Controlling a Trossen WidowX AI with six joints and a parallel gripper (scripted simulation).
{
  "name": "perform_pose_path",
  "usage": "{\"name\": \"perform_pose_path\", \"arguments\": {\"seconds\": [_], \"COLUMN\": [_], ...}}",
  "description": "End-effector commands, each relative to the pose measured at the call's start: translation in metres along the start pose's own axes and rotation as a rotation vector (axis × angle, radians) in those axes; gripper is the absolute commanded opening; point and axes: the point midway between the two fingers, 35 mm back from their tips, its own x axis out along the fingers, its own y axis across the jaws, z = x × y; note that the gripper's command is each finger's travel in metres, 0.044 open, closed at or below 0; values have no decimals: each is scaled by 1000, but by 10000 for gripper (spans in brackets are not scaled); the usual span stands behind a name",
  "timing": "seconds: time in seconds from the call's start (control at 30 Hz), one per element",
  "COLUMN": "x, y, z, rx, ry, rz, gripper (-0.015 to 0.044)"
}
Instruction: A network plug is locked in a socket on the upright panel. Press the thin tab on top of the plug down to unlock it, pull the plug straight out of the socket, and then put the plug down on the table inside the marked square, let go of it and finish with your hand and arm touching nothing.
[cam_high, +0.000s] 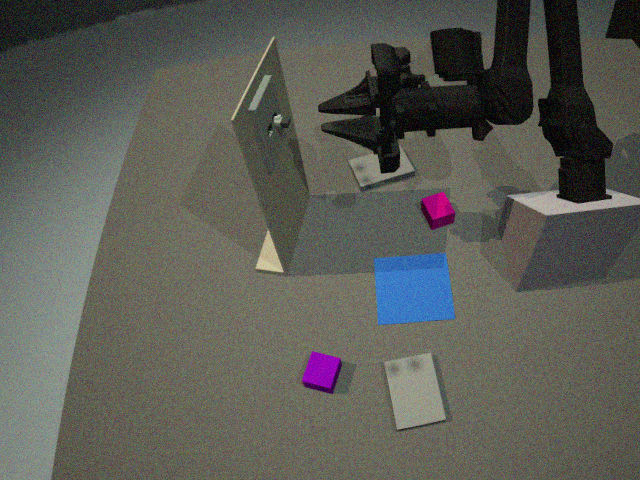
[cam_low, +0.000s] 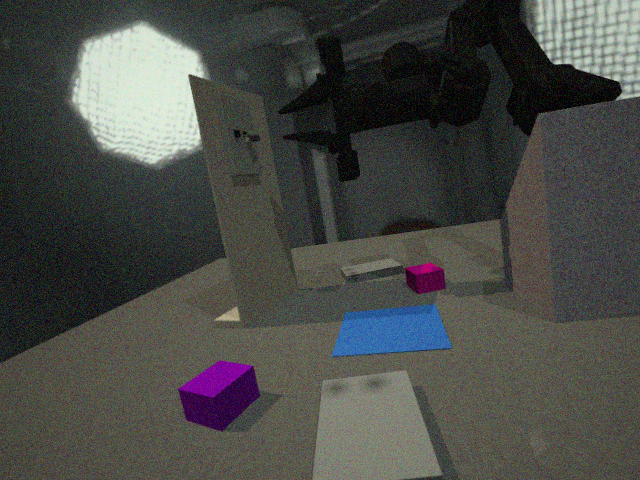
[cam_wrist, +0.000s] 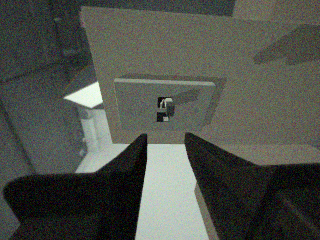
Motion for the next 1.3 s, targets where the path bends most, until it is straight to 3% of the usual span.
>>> {"name": "perform_pose_path", "arguments": {"seconds": [0.0,1.27], "x": [-4,50], "y": [-7,-7], "z": [-4,11], "rx": [33,32], "ry": [-1,-3], "rz": [-13,-11], "gripper": [156,156]}}
